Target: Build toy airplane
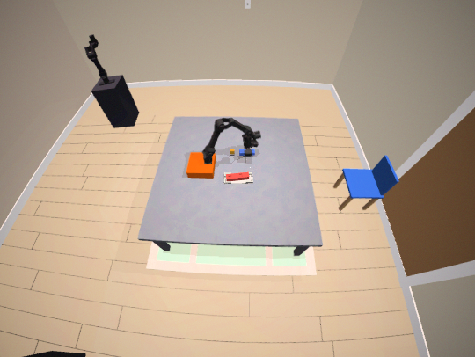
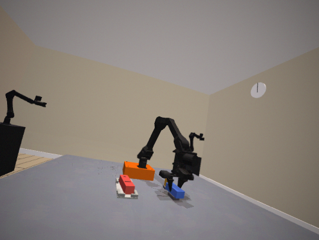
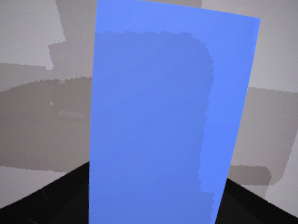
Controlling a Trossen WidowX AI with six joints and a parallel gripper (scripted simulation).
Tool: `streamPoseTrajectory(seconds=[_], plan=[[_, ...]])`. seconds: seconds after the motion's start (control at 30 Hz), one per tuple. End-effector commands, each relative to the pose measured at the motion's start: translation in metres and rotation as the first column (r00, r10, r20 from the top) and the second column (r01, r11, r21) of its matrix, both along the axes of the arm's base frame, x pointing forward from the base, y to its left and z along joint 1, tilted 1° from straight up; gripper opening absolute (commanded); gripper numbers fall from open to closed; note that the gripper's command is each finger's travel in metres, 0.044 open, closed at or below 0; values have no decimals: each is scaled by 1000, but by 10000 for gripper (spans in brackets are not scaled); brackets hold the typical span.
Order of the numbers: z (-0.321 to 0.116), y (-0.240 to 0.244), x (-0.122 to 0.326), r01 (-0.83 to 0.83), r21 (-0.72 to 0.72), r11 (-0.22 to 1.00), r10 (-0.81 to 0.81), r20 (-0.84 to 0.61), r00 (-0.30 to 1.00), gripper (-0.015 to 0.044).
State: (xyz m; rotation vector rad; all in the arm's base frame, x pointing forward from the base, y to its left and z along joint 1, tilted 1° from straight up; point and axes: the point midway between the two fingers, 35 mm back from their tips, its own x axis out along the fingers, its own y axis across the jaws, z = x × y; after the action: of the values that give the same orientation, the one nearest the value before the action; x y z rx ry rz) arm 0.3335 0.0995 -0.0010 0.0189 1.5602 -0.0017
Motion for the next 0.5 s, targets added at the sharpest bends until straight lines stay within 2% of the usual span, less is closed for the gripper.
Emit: streamPoseTrajectory(seconds=[0.0,0.47], plan=[[11,1,3,5,1,1000,-5,8,1000,0],[54,1,6,3,2,1000,-3,8,1000,0]])
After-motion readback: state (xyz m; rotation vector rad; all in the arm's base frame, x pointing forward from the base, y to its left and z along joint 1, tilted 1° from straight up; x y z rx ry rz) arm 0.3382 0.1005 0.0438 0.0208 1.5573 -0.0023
